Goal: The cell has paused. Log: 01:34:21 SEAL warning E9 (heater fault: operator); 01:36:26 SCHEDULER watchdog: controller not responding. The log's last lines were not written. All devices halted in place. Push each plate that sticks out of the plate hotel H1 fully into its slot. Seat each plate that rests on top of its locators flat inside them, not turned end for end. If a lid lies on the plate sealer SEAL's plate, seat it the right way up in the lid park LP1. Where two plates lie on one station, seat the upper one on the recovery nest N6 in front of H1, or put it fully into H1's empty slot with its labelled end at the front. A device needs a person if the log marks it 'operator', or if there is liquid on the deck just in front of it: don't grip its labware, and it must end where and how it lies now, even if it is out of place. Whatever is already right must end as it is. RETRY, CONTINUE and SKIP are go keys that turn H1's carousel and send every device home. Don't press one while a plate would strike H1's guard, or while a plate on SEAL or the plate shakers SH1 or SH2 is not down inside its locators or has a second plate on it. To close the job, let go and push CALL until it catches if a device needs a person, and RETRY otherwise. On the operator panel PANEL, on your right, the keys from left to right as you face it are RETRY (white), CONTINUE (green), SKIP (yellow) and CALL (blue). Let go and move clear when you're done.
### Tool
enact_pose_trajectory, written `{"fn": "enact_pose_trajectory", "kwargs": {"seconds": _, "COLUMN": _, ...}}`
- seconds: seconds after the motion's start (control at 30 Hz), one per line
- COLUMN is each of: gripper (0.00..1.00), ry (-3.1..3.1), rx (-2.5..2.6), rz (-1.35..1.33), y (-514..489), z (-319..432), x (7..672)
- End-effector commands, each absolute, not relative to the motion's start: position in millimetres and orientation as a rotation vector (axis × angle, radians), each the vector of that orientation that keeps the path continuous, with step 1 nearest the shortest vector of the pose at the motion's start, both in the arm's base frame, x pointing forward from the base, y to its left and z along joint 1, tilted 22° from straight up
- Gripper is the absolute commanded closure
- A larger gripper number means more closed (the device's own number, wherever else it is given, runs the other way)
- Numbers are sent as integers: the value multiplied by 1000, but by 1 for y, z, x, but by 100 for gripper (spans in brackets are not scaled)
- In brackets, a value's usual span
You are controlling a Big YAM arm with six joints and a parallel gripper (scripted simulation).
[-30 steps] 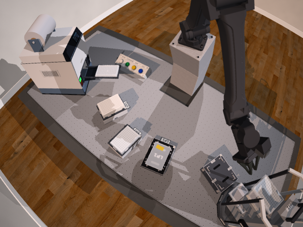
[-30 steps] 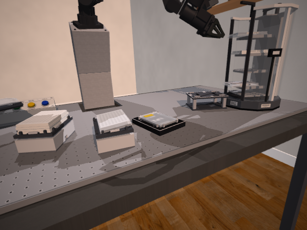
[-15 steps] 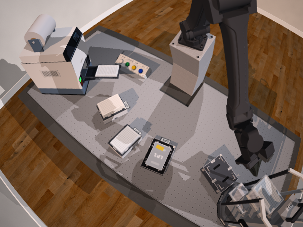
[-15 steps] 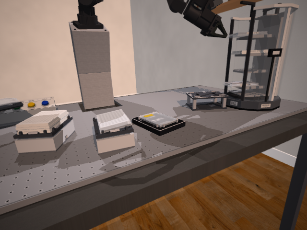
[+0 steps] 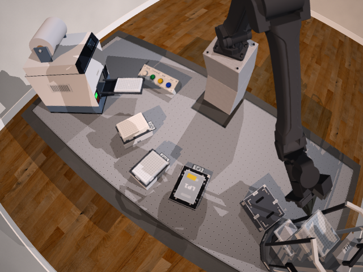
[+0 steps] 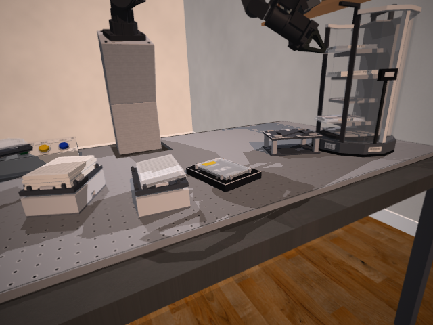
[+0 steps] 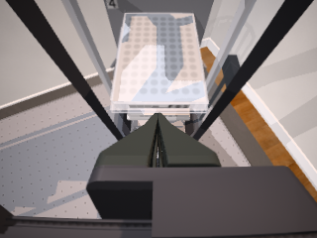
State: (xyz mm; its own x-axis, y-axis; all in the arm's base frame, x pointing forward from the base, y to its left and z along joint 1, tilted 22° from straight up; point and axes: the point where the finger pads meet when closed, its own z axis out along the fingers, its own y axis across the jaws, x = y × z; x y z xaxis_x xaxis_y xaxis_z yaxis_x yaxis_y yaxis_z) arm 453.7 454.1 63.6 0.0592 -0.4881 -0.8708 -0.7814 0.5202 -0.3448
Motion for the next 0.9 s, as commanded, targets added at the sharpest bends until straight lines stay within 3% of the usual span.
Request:
{"fn": "enact_pose_trajectory", "kwargs": {"seconds": 0.0, "gripper": 100, "ry": 1579, "rx": -1103, "rz": 325, "y": 469, "z": 72, "x": 461}}
{"fn": "enact_pose_trajectory", "kwargs": {"seconds": 0.87, "gripper": 100, "ry": 1564, "rx": -1097, "rz": 328, "y": 477, "z": 81, "x": 464}}
